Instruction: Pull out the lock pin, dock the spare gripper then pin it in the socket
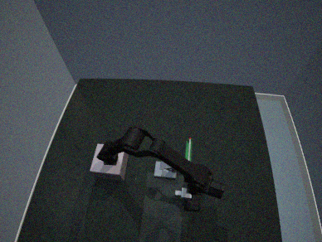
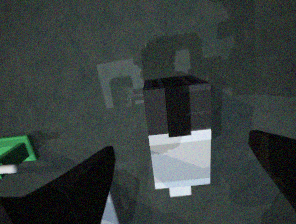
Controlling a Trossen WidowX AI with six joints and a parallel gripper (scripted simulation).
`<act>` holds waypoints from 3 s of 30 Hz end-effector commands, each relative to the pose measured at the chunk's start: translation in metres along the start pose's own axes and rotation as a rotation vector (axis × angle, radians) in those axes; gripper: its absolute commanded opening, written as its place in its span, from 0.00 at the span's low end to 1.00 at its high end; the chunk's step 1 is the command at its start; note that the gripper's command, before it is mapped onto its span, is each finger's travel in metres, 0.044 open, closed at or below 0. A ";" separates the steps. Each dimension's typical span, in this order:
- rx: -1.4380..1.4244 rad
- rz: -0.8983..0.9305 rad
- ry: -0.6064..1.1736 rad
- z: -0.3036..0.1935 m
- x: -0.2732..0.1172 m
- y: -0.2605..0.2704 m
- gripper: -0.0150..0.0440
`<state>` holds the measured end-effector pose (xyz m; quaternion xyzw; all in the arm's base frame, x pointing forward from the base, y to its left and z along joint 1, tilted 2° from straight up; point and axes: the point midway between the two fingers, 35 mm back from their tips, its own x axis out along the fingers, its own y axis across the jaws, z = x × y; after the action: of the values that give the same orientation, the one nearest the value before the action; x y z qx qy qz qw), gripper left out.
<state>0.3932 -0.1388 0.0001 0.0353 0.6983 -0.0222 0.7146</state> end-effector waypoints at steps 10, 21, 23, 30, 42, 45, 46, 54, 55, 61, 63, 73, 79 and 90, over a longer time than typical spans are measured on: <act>0.004 0.000 0.011 -0.003 0.025 -0.001 1.00; 0.004 0.000 0.011 -0.003 0.043 -0.001 1.00; 0.004 0.000 0.011 -0.004 0.047 -0.001 1.00; 0.004 0.000 0.011 -0.004 0.057 -0.001 1.00; 0.004 0.000 0.011 -0.005 0.057 -0.001 0.64; 0.004 0.000 0.011 -0.005 0.057 -0.001 0.54; 0.004 0.000 0.011 -0.005 0.057 -0.001 0.53; 0.004 0.000 0.011 -0.004 0.051 -0.001 0.31; 0.004 0.000 0.011 -0.004 0.048 -0.001 0.26; 0.004 0.000 0.011 -0.003 0.012 -0.001 0.25; 0.004 0.000 0.011 -0.004 0.007 -0.001 0.25; -0.110 0.001 0.012 -0.005 0.012 0.000 0.25; -0.260 0.002 0.012 -0.007 0.012 0.000 0.25; -0.533 0.004 0.012 -0.009 0.012 0.001 0.25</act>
<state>0.3844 -0.1366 -0.0135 -0.1221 0.6916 0.1365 0.6987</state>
